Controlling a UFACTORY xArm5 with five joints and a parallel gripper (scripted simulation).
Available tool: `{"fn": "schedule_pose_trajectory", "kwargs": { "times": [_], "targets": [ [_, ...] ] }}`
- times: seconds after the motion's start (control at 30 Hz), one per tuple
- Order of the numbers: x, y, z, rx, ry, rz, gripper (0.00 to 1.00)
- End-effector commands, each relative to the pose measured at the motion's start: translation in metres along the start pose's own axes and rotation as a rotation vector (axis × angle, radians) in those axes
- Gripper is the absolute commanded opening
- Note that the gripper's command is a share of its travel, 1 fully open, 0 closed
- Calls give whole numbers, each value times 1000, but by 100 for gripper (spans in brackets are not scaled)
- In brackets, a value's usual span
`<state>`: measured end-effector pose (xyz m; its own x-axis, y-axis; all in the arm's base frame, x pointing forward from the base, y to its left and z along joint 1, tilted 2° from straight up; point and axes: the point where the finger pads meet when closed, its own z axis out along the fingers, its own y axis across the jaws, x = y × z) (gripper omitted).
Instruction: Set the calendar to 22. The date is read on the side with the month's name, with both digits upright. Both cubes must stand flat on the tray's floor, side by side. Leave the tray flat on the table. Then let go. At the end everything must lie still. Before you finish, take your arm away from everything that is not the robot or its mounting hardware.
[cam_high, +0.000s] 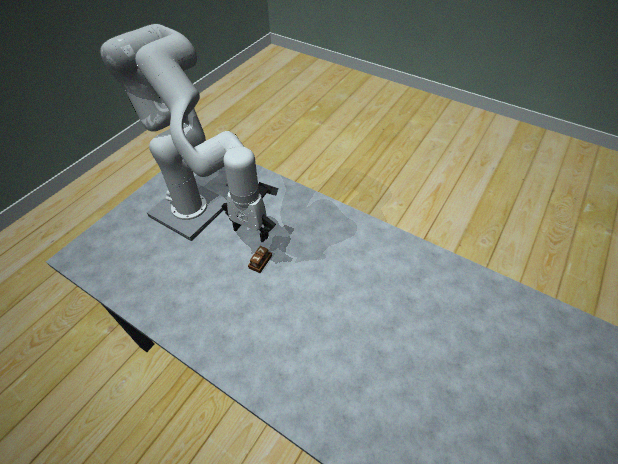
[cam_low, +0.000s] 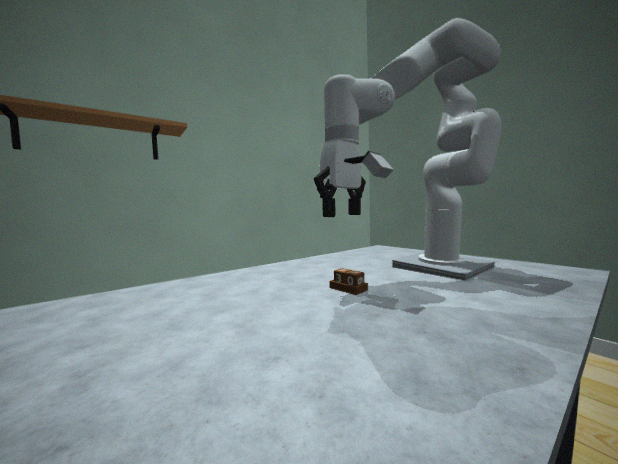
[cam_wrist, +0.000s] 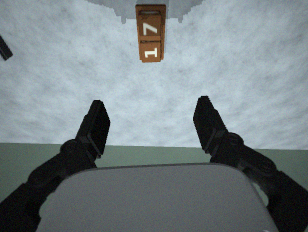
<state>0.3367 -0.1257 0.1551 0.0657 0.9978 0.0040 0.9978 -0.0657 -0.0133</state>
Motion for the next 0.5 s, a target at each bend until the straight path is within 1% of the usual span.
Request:
{"fn": "schedule_pose_trajectory", "kwargs": {
  "times": [0.0, 0.17, 0.47],
  "targets": [
    [-1, 1, -13, -5, -2, 0, 100],
    [-1, 1, -21, -5, -2, 0, 100],
    [-1, 1, -22, -5, -2, 0, 100]
  ]
}}
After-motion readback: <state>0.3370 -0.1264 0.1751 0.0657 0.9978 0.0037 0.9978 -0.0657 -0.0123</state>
